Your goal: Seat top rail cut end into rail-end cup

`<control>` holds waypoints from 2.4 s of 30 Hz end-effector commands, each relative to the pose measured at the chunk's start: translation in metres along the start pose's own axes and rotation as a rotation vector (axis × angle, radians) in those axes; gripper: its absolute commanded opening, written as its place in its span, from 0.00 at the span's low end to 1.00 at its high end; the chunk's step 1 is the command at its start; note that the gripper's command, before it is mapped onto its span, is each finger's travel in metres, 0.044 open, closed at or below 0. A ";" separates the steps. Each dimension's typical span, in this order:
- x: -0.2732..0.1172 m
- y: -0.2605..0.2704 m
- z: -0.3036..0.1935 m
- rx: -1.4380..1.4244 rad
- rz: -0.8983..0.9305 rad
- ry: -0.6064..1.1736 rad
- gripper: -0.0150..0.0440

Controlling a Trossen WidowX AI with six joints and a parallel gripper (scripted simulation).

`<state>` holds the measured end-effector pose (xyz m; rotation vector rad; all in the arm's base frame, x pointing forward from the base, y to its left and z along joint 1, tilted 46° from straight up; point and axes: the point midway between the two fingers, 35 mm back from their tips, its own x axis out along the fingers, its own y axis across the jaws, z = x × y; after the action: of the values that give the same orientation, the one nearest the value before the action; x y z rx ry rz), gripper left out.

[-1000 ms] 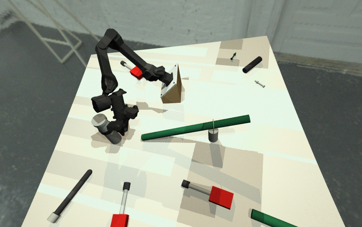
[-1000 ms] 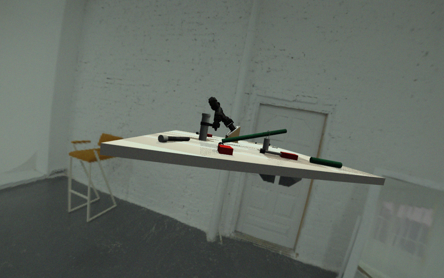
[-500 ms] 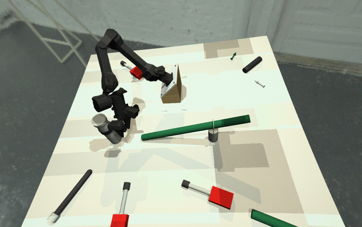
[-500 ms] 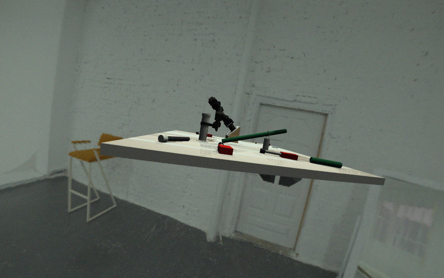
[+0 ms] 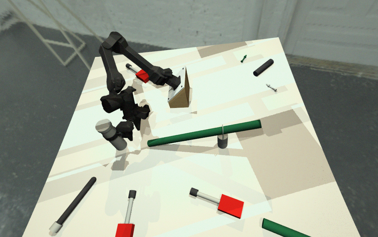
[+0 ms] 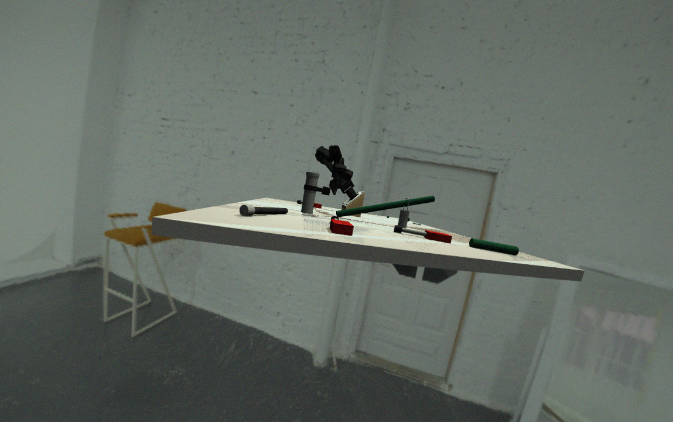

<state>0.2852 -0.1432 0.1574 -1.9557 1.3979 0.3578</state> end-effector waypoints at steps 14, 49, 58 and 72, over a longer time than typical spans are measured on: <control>-0.038 -0.019 0.075 0.914 0.070 0.011 1.00; -0.086 -0.029 0.127 1.632 -0.032 0.067 1.00; -0.047 -0.023 0.141 0.834 0.228 0.141 1.00; -0.005 -0.008 0.154 -0.007 0.525 -0.002 1.00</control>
<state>0.3153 -0.0238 0.0760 -1.4229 1.7576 0.1716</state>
